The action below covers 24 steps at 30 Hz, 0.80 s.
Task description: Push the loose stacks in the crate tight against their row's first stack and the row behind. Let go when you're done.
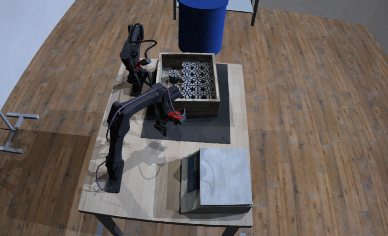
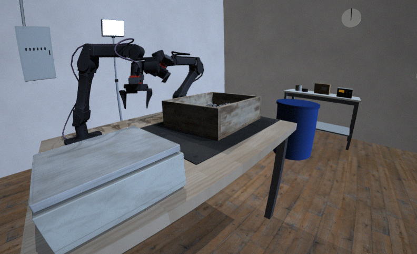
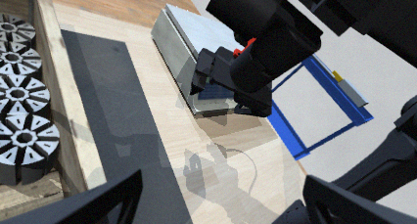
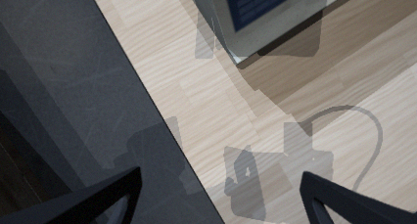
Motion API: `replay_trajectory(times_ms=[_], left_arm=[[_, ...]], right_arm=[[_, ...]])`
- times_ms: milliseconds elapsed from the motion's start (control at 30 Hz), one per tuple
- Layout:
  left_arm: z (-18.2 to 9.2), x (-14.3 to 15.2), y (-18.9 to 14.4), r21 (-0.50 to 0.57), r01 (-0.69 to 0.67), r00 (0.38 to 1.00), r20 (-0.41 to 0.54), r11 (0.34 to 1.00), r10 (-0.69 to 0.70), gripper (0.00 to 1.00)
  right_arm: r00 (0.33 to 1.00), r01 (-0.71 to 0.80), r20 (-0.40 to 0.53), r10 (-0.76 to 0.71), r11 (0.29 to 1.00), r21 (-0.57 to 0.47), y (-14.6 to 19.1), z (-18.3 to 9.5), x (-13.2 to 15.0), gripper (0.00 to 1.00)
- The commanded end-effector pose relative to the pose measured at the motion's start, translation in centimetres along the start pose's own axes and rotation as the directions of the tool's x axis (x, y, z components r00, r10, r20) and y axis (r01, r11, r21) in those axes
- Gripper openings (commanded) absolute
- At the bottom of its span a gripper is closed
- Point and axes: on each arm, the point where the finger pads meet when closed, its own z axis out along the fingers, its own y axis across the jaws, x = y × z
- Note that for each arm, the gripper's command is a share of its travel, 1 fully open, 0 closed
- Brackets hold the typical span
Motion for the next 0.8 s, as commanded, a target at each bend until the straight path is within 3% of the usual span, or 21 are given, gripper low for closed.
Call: replay_trajectory(times_ms=[0,567,600,767], left_arm=[[-0.16,-0.41,-0.24,0.008,0.008,1.0,0.01,1.0,-0.008,1.0],[-0.52,-1.26,-0.67,0.021,0.019,0.999,0.03,1.0,-0.02,1.0],[-0.52,-1.26,-0.67,0.021,0.019,0.999,0.03,1.0,-0.02,0.01],[-0.52,-1.26,-0.67,0.021,0.019,0.999,0.03,1.0,-0.02,0.01]], right_arm=[[1.0,-0.009,0.006,0.009,1.0,-0.019,0.12,-0.56,-0.26,1.0],[1.0,-0.016,0.024,0.017,0.999,-0.033,0.1,-1.13,-0.74,1.0],[1.0,-0.016,0.024,0.017,0.999,-0.033,0.1,-1.13,-0.74,1.0],[1.0,-0.016,0.024,0.017,0.999,-0.033,0.1,-1.13,-0.74,1.0]])
